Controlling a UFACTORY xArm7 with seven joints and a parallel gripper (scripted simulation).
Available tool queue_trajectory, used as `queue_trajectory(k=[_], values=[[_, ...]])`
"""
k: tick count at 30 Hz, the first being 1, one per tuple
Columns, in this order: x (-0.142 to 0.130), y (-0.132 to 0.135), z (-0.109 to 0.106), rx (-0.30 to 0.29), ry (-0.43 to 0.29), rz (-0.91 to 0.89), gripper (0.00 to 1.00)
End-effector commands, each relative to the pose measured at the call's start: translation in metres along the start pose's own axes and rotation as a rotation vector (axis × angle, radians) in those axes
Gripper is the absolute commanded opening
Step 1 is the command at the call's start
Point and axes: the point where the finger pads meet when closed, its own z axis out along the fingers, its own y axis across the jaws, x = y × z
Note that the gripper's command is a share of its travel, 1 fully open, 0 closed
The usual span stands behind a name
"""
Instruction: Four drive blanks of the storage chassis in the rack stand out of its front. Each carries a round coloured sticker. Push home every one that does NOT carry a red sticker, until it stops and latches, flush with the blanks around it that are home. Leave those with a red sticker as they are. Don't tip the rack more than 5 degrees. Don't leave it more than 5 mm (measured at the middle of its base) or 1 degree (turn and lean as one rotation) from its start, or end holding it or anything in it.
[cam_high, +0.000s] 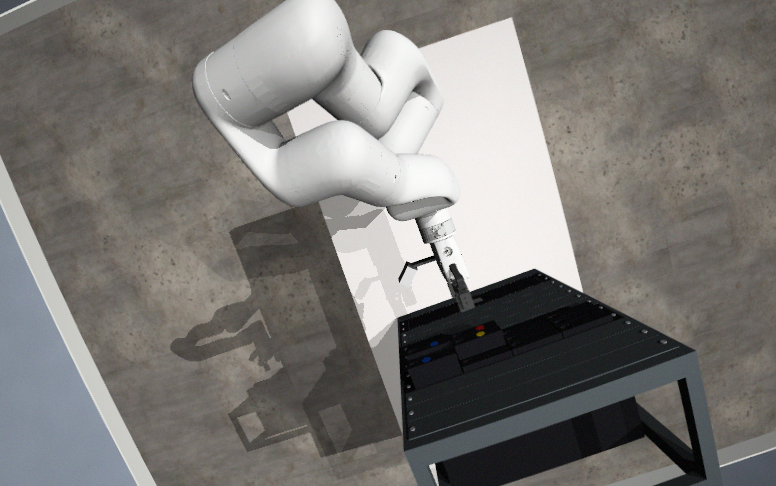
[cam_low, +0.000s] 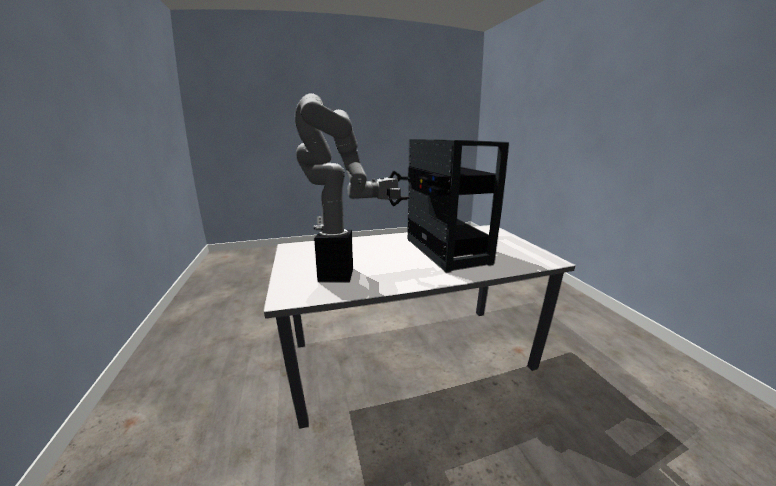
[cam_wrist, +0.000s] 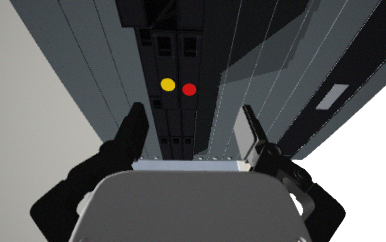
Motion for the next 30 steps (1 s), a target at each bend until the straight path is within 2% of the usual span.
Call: queue_trajectory(k=[1,21,27,30], values=[[0.0,-0.002,0.001,0.006,0.001,0.004,1.0],[0.0,-0.003,0.002,0.007,0.001,0.005,1.0],[-0.007,-0.015,0.024,0.008,0.001,0.005,1.0],[-0.008,-0.018,0.028,0.008,0.001,0.005,1.0]])
